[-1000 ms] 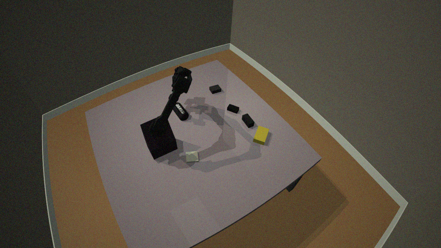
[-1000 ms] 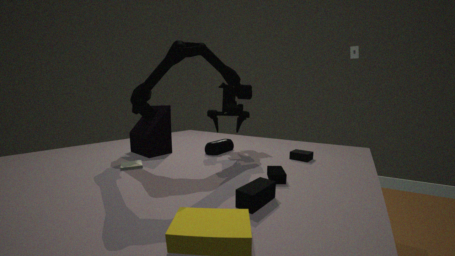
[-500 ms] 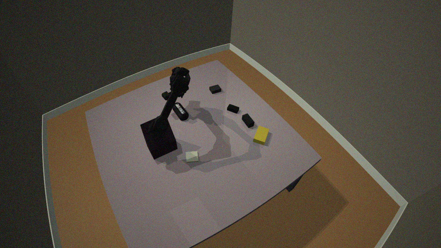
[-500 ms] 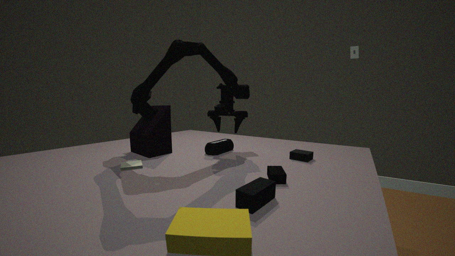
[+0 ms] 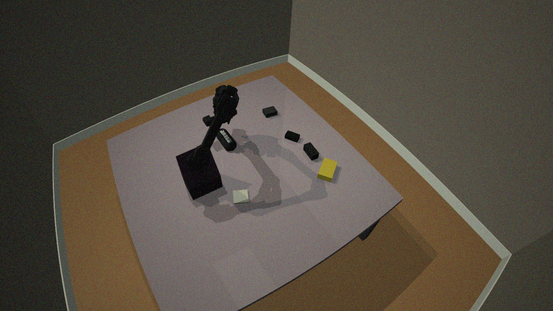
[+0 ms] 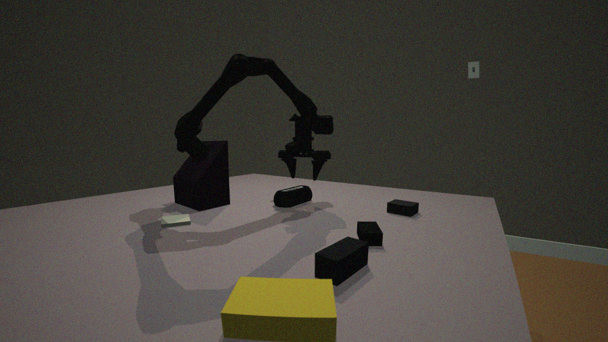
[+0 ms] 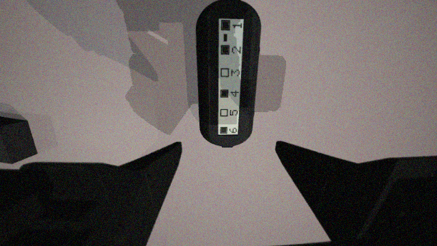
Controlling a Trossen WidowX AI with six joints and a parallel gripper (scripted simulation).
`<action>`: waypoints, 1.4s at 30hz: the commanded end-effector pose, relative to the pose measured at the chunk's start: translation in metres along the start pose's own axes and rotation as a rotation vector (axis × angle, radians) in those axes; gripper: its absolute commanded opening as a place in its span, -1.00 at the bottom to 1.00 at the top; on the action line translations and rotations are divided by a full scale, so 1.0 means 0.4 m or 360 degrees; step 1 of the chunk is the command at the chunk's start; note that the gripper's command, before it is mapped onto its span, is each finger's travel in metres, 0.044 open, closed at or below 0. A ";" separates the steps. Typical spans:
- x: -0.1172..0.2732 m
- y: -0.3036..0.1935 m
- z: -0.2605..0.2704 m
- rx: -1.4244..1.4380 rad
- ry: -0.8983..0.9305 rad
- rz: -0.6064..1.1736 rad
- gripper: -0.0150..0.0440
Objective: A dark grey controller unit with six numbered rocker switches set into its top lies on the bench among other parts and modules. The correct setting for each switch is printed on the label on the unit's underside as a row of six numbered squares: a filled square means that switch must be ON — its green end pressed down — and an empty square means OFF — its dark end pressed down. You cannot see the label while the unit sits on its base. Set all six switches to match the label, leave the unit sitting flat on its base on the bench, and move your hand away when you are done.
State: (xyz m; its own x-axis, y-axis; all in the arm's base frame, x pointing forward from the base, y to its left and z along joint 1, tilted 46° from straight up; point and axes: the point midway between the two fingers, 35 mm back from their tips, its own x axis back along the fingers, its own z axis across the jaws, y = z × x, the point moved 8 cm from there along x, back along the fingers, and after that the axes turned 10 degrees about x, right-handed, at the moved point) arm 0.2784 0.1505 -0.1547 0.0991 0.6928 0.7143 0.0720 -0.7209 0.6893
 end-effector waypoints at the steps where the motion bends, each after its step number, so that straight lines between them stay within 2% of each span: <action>1: -0.018 0.000 -0.001 0.0005 0.0002 -0.0007 1.00; 30: -0.131 0.003 -0.004 0.0003 0.0001 -0.0012 1.00; 34: -0.131 0.003 -0.004 0.0003 0.0001 -0.0012 0.64; 42: -0.131 0.003 -0.004 0.0003 0.0001 -0.0012 0.62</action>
State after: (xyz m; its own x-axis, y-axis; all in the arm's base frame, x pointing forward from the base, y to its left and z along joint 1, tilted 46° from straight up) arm 0.2719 0.1137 -0.1908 0.0994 0.6972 0.7099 0.0697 -0.7166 0.6940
